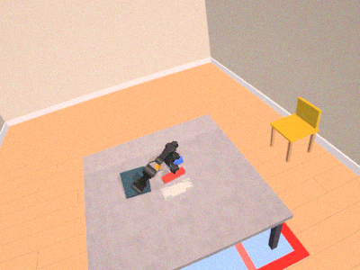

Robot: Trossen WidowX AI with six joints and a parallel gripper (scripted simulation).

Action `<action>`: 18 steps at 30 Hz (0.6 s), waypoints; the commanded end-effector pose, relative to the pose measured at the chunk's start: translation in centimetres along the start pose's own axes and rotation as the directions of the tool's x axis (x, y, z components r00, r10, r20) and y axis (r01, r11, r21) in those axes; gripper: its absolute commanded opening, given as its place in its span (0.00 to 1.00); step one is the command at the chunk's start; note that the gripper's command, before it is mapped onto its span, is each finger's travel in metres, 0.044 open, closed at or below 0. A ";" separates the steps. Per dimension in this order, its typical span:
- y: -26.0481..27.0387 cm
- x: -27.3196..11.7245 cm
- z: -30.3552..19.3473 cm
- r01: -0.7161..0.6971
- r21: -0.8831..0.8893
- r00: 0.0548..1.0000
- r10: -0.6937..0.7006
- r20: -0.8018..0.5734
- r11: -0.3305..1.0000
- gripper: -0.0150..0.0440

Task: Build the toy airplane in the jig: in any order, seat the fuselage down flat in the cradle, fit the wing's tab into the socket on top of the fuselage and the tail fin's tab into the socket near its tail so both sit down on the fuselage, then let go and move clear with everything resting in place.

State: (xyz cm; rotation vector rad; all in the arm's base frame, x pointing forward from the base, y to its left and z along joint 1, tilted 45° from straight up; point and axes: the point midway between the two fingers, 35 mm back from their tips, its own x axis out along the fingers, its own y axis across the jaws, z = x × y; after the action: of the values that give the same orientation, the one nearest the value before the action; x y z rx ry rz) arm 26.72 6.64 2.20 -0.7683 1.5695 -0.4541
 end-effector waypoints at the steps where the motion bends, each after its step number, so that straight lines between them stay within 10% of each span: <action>1: 0.0 0.8 0.1 0.001 -0.005 1.000 -0.001 0.013 1.000 1.00; 18: 0.0 3.9 0.3 0.001 -0.005 1.000 -0.001 0.013 1.000 1.00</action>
State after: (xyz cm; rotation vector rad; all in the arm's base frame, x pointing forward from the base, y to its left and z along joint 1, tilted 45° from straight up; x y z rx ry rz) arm 26.92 4.33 -0.29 -0.7669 1.5580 -0.4485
